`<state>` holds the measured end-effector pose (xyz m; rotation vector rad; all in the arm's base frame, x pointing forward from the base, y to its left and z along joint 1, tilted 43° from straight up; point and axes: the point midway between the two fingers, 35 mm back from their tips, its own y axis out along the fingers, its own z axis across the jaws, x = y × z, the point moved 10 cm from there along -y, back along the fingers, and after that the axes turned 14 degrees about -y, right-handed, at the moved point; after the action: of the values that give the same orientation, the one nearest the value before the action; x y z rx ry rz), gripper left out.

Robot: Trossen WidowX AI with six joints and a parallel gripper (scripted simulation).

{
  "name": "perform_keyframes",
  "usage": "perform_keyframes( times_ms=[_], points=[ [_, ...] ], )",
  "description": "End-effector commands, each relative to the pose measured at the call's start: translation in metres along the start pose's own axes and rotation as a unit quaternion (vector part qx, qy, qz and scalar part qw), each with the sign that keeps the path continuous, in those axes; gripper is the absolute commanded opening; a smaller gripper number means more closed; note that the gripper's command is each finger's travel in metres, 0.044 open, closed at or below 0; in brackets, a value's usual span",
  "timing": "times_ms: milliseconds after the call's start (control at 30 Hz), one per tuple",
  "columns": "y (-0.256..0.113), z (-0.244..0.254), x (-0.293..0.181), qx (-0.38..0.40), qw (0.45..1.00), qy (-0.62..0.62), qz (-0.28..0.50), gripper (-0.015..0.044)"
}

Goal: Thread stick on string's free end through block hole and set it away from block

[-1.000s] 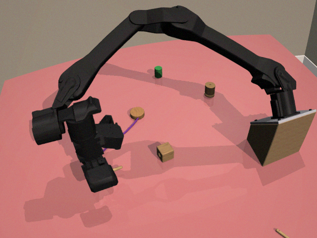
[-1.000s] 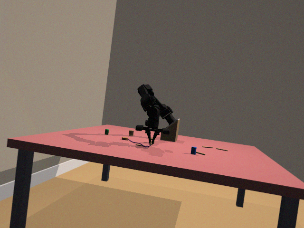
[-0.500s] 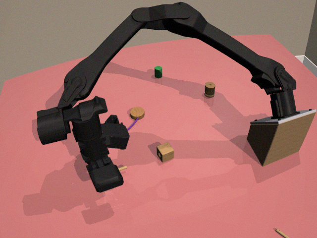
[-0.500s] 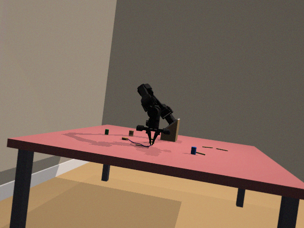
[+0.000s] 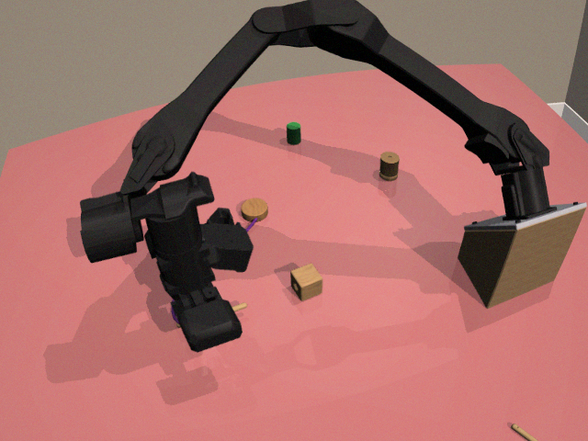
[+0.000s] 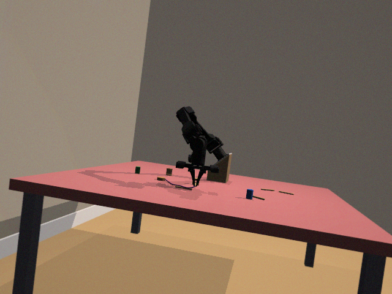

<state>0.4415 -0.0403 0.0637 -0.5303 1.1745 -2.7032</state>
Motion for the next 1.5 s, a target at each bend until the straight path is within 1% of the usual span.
perform_keyframes(
  times_ms=[0,1467],
  points=[
    [-0.002,0.001,0.004,0.003,1.000,-0.001,0.002,0.0000],
    [0.000,-0.014,0.055,0.002,1.000,-0.002,0.001,0.0000]
  ],
)
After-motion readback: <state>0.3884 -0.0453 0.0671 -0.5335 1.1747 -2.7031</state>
